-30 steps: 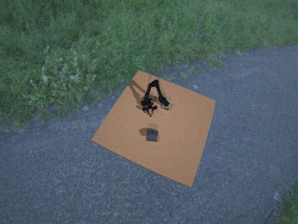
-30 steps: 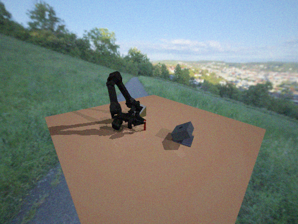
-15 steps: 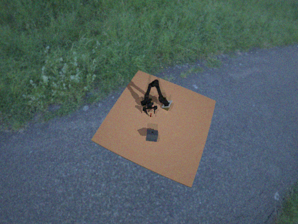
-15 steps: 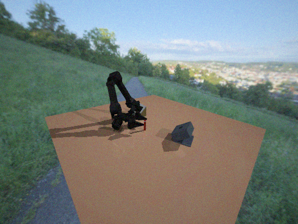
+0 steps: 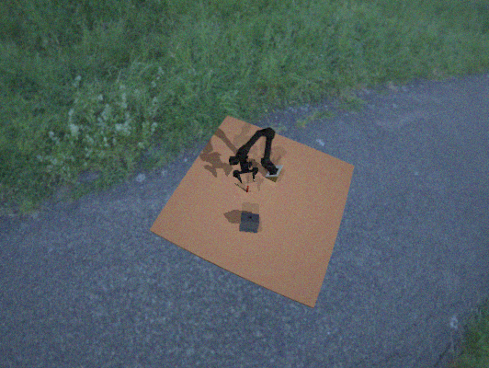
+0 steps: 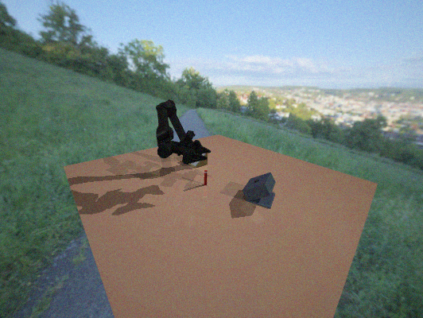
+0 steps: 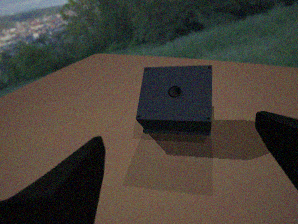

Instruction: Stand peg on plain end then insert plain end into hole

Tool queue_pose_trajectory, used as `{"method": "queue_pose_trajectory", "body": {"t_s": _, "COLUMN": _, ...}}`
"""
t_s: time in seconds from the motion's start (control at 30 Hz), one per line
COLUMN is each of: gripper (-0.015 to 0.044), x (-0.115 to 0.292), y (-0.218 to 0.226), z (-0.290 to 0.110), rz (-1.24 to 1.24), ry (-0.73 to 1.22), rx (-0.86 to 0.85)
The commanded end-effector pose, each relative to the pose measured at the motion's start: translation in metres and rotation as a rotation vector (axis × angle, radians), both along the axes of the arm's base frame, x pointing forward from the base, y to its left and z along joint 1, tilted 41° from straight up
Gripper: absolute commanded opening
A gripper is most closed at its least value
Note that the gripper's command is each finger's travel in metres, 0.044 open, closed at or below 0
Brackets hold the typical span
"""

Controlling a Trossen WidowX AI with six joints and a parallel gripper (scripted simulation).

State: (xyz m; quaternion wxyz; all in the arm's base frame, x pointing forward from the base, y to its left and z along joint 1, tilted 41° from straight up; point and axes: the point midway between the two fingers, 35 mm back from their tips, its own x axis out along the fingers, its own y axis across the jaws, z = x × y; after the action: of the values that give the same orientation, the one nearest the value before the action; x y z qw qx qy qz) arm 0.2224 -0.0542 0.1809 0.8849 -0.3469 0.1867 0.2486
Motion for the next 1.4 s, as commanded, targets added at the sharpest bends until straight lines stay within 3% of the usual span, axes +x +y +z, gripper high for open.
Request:
{"method": "queue_pose_trajectory", "body": {"t_s": 0.0, "gripper": 0.0440, "x": -0.010, "y": 0.038, "z": 0.040, "rz": -0.021, "ry": -0.041, "rx": 0.024}}
{"method": "queue_pose_trajectory", "body": {"t_s": 0.27, "gripper": 0.0440, "x": -0.010, "y": 0.039, "z": 0.040, "rz": -0.031, "ry": -0.024, "rx": 0.032}}
{"method": "queue_pose_trajectory", "body": {"t_s": 0.8, "gripper": 0.0440, "x": -0.003, "y": 0.027, "z": -0.007, "rz": -0.258, "ry": 0.454, "rx": 0.060}}
{"method": "queue_pose_trajectory", "body": {"t_s": 1.37, "gripper": 0.0440, "x": -0.009, "y": 0.012, "z": -0.040, "rz": -0.531, "ry": 0.863, "rx": -0.201}}
